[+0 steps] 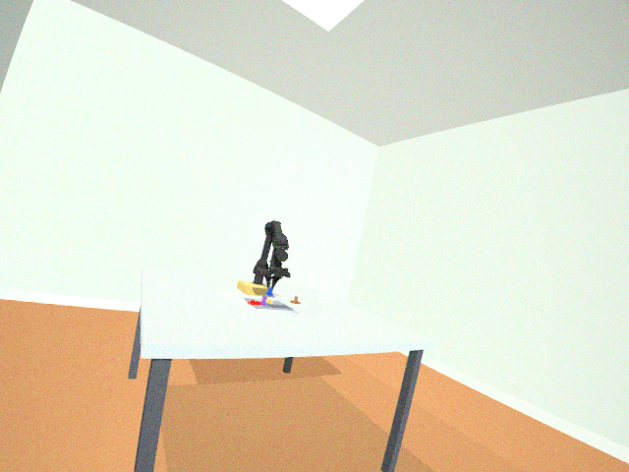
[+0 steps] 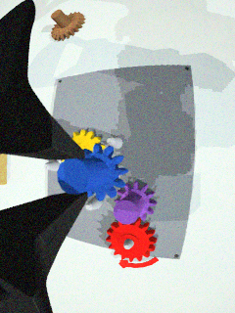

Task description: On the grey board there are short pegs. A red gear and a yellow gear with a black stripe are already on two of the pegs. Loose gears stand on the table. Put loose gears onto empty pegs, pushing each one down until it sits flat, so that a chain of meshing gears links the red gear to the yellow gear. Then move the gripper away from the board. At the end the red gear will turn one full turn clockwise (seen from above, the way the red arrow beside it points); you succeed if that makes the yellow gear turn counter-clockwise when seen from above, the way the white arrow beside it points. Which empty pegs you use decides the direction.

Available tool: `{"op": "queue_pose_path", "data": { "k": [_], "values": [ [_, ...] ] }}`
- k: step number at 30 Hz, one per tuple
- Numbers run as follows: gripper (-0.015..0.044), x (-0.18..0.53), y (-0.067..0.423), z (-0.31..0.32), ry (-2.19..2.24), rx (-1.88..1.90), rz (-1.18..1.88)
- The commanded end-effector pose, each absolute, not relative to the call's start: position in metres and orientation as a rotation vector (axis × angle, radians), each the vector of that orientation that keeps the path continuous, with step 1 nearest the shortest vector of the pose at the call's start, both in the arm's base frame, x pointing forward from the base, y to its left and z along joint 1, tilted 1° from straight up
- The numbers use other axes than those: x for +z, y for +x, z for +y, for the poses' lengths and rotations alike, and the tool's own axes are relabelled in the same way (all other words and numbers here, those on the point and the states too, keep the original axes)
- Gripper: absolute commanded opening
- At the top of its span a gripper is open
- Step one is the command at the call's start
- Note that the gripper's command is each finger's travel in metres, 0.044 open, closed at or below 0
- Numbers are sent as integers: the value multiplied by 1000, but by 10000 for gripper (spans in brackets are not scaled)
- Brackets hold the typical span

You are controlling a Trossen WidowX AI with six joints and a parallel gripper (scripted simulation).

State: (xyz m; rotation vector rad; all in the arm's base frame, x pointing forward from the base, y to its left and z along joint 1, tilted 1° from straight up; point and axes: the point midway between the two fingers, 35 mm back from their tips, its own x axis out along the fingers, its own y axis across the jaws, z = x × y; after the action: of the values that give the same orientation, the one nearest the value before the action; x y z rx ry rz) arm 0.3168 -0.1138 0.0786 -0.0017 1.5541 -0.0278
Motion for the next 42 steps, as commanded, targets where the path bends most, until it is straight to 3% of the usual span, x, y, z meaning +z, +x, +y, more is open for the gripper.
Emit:
{"op": "queue_pose_path", "data": {
  "k": [1,42],
  "values": [
    [0,79,315,-114,11,-46,1551],
    [0,79,315,-114,810,-826,1382]
  ]
}}
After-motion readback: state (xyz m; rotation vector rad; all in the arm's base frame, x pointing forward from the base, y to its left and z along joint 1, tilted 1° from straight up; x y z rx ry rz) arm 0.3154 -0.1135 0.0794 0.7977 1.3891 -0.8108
